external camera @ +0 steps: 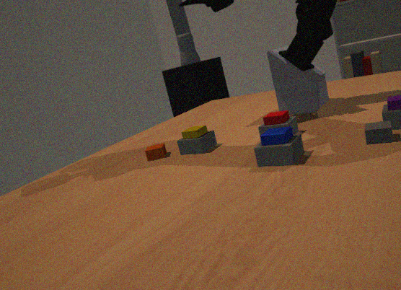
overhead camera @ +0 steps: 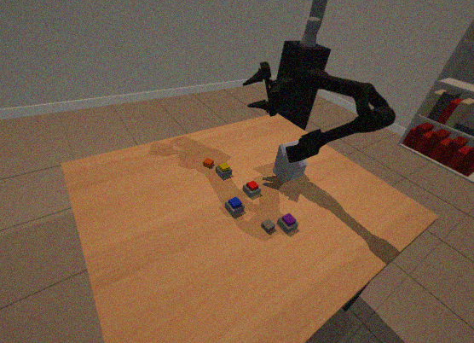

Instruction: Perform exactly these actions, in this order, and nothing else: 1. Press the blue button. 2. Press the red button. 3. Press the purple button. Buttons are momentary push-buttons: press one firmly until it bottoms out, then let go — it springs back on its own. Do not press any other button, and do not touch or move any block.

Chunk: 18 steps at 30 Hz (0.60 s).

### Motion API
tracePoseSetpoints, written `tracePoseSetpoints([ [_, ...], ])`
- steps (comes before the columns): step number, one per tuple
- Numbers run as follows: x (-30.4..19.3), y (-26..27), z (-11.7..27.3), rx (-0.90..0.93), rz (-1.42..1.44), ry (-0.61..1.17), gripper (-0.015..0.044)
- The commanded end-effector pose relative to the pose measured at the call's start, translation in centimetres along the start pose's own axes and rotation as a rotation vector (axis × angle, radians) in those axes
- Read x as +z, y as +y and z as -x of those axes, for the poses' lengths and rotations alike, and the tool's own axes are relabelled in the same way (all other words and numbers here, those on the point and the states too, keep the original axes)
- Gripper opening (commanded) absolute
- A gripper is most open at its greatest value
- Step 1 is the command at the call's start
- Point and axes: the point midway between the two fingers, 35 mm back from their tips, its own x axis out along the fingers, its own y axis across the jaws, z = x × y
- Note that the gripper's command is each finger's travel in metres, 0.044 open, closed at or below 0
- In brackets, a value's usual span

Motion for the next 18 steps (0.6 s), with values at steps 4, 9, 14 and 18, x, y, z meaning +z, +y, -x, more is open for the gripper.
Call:
tracePoseSetpoints([
  [4, 7.2, 0.8, -5.8, 0.362, -0.359, -0.089, 0.04],
  [9, 13.1, 2.7, -8.6, 0.63, -0.568, -0.027, 0.04],
  [14, 19.0, 5.6, -10.0, 0.869, -0.728, 0.131, 0.04],
  [18, 23.2, 8.4, -10.2, 1.015, -0.817, 0.308, 0.04],
])
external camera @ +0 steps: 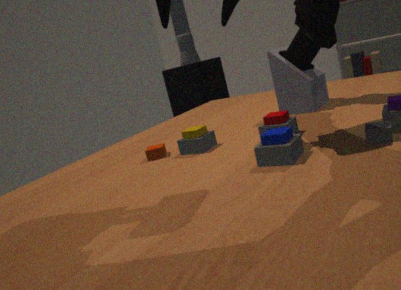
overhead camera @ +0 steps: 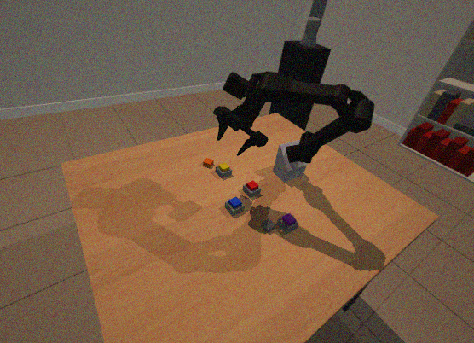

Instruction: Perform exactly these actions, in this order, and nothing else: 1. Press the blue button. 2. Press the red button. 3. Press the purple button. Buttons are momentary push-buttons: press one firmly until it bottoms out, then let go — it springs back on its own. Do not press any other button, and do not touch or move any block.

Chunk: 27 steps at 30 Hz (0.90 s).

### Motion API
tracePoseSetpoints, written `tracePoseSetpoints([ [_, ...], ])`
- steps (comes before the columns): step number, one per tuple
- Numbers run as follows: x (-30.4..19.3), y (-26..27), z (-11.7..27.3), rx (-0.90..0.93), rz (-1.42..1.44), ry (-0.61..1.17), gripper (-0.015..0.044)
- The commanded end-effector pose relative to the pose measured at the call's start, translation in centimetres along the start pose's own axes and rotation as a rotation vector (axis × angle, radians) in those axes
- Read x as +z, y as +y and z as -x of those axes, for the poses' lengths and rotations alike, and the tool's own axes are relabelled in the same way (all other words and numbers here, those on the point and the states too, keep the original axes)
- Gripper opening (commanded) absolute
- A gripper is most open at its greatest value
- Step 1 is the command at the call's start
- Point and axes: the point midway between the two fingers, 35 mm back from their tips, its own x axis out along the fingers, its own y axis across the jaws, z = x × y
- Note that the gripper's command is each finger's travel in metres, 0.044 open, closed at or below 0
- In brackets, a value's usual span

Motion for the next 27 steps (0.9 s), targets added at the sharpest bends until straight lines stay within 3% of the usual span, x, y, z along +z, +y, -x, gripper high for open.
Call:
tracePoseSetpoints([
  [1, 2.2, 5.2, -4.2, 0.133, -0.227, 0.233, 0.04],
  [5, 3.1, 8.8, -6.3, 0.164, -0.353, 0.389, 0.04],
  [15, 3.1, 9.0, -6.3, 0.165, -0.358, 0.396, 0.04],
  [21, 1.1, 10.4, -11.7, 0.167, -0.358, 0.394, 0.0242],
  [27, 1.0, 10.5, -11.9, 0.167, -0.358, 0.394, 0.0085],
])
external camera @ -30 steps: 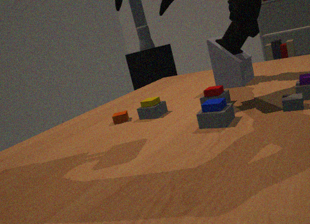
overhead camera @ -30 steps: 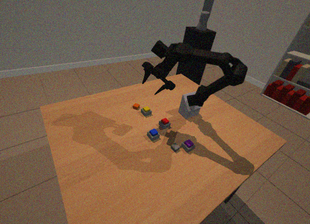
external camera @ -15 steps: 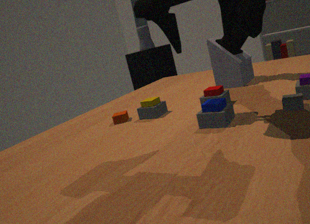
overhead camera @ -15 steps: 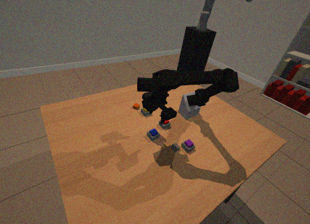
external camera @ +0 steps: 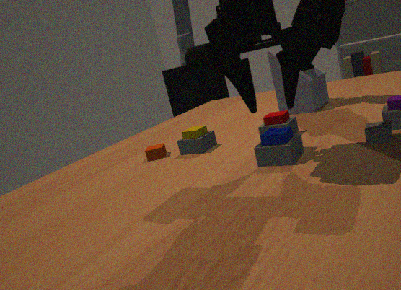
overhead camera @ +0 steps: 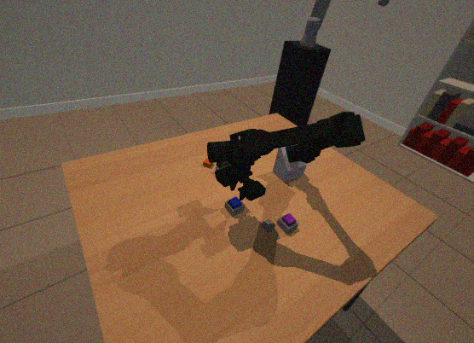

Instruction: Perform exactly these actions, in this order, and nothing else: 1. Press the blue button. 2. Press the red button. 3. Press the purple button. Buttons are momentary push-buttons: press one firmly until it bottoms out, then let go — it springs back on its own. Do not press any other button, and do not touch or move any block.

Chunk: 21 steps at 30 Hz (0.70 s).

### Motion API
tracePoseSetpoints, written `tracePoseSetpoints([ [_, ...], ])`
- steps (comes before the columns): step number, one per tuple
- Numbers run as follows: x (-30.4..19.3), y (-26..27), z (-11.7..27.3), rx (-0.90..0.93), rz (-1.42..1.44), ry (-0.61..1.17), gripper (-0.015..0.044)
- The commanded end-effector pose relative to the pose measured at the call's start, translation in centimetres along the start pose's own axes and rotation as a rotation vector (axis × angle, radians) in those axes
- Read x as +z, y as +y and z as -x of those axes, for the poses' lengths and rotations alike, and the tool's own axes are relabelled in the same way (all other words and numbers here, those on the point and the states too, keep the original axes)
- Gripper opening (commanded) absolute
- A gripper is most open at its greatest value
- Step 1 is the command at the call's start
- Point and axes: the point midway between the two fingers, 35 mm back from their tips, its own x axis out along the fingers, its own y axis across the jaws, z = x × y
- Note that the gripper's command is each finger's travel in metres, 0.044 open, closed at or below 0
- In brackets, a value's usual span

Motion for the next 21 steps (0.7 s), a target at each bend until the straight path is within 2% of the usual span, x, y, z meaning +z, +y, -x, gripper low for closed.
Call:
tracePoseSetpoints([
  [1, 0.1, 0.0, -0.2, 0.006, -0.007, -0.009, 0.0059],
  [3, 0.1, 0.0, -0.2, 0.006, -0.007, -0.009, 0.002],
  [21, 0.2, 0.0, -1.6, 0.006, -0.007, -0.009, 0.002],
])
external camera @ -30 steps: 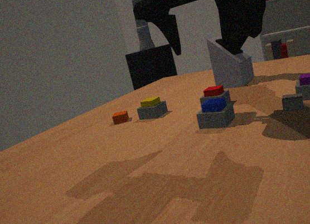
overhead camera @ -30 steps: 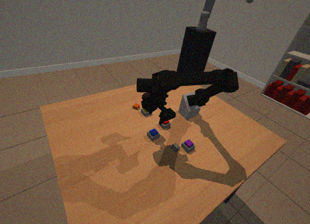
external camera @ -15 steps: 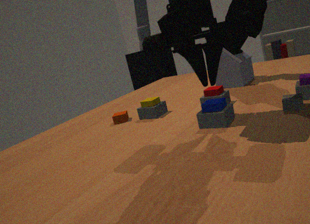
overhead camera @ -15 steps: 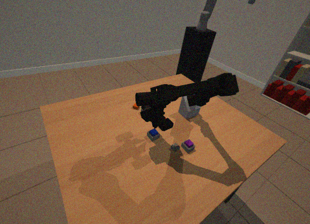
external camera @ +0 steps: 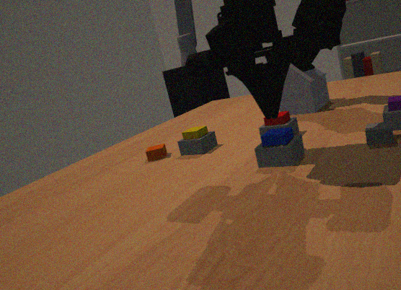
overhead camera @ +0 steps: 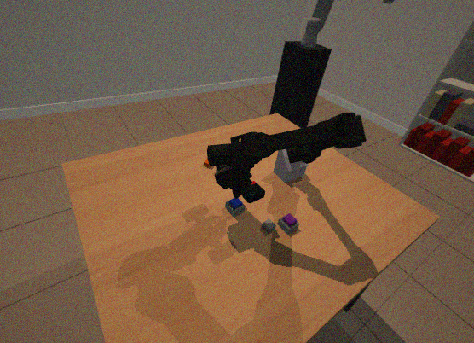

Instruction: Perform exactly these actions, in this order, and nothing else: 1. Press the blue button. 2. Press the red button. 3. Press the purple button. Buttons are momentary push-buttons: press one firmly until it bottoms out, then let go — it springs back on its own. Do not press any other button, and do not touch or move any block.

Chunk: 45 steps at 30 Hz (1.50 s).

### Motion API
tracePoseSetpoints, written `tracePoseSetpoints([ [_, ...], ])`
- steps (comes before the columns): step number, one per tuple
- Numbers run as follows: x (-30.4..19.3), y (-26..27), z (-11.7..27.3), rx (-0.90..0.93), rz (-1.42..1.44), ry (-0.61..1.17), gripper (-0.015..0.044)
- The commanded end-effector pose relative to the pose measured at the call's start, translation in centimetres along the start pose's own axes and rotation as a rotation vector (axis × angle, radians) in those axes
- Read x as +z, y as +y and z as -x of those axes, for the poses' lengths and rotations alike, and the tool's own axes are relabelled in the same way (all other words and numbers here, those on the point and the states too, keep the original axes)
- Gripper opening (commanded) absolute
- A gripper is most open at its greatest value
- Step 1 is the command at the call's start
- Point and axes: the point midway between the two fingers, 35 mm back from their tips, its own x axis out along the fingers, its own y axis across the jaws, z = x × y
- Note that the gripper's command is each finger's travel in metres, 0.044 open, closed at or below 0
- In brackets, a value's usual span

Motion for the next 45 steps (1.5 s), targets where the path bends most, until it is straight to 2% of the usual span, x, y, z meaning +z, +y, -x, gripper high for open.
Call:
tracePoseSetpoints([
  [1, -0.1, 0.1, -0.9, 0.008, -0.007, 0.007, 0.002],
  [13, -0.2, 0.1, -2.7, 0.01, -0.007, 0.007, 0.002],
  [33, -0.2, 0.1, -2.7, 0.01, -0.007, 0.007, 0.002],
  [37, -0.2, 0.1, 0.4, 0.008, -0.007, 0.007, 0.002],
  [42, -0.2, 0.0, 0.9, 0.008, -0.008, 0.007, 0.002],
  [45, 0.0, -0.1, 4.5, 0.004, -0.008, 0.008, 0.002],
])
